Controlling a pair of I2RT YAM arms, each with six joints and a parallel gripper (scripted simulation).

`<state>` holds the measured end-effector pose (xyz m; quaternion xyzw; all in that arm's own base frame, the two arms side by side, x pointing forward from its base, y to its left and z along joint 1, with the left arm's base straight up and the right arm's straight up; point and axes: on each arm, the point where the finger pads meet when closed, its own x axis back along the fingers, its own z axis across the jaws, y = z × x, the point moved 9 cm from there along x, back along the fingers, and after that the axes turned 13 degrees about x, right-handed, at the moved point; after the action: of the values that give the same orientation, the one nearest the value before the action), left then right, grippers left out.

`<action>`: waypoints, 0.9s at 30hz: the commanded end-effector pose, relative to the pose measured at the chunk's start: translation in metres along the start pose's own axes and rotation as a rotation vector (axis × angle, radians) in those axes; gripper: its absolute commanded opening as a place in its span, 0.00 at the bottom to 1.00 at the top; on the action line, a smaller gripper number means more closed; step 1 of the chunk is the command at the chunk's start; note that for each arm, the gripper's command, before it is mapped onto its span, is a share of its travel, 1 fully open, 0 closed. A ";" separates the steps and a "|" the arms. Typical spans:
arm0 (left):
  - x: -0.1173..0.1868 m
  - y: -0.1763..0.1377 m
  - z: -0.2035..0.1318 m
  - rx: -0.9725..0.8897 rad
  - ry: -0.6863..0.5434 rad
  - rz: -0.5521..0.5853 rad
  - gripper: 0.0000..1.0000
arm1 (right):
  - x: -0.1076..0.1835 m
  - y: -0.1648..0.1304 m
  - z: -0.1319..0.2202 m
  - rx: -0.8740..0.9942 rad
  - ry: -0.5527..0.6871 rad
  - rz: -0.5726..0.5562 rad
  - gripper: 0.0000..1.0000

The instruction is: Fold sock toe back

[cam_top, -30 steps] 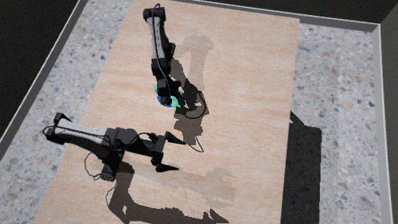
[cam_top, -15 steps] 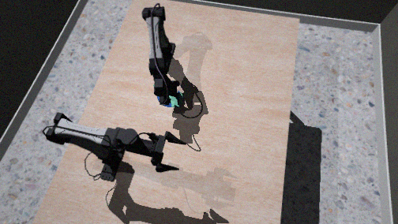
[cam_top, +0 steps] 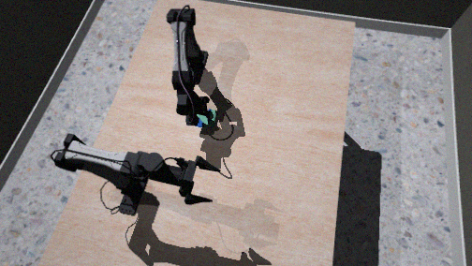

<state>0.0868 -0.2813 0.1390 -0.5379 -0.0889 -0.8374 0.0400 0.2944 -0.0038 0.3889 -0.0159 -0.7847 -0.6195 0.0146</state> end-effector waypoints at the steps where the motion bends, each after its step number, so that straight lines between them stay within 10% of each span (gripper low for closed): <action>1: -0.006 0.002 -0.011 0.025 0.048 -0.022 0.03 | 0.003 0.010 -0.002 0.001 -0.007 -0.032 1.00; 27: -0.007 0.005 -0.033 0.062 0.080 -0.095 0.03 | 0.003 0.010 -0.002 0.001 -0.007 -0.032 1.00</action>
<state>0.0547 -0.2823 0.1008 -0.5078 -0.0881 -0.8564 0.0326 0.2944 -0.0038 0.3889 -0.0159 -0.7847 -0.6195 0.0146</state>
